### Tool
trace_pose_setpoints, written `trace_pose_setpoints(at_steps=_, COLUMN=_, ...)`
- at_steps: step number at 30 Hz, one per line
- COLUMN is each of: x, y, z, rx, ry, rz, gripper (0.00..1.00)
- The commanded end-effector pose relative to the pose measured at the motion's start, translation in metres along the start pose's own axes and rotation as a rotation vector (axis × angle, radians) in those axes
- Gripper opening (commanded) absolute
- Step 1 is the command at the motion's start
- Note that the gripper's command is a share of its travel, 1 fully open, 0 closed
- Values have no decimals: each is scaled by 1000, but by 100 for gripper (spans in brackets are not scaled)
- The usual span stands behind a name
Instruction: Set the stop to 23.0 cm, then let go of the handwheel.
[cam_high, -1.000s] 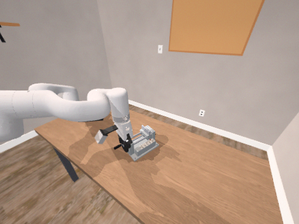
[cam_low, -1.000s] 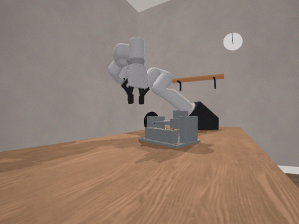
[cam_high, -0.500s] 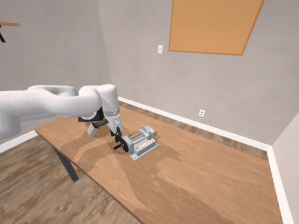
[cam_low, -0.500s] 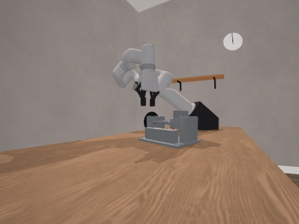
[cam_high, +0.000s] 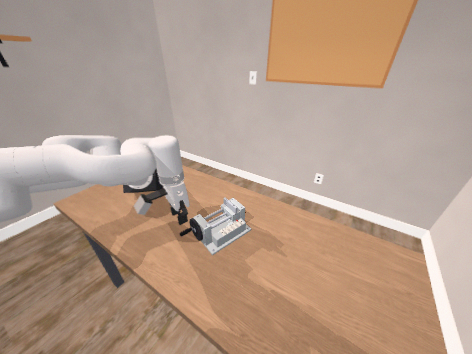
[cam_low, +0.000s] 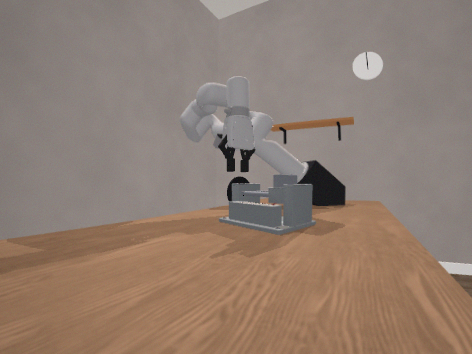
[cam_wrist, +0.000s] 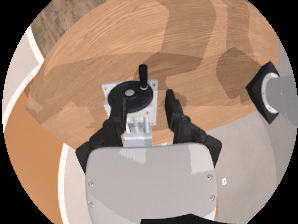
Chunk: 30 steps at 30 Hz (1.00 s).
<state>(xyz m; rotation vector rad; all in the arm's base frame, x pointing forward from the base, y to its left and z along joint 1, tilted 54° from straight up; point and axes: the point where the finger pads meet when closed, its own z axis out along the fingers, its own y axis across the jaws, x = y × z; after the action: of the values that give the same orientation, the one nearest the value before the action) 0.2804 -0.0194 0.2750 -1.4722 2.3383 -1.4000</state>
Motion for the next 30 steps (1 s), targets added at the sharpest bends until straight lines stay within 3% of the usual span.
trace_pose_setpoints(at_steps=1, x=-1, y=-2, z=21, rx=3, ry=-2, rz=1, gripper=57)
trace_pose_setpoints(at_steps=18, x=-1, y=-2, z=28, rx=3, ry=-2, rz=1, gripper=57)
trace_pose_setpoints(at_steps=30, x=-1, y=-2, z=64, rx=3, ry=-2, rz=1, gripper=57)
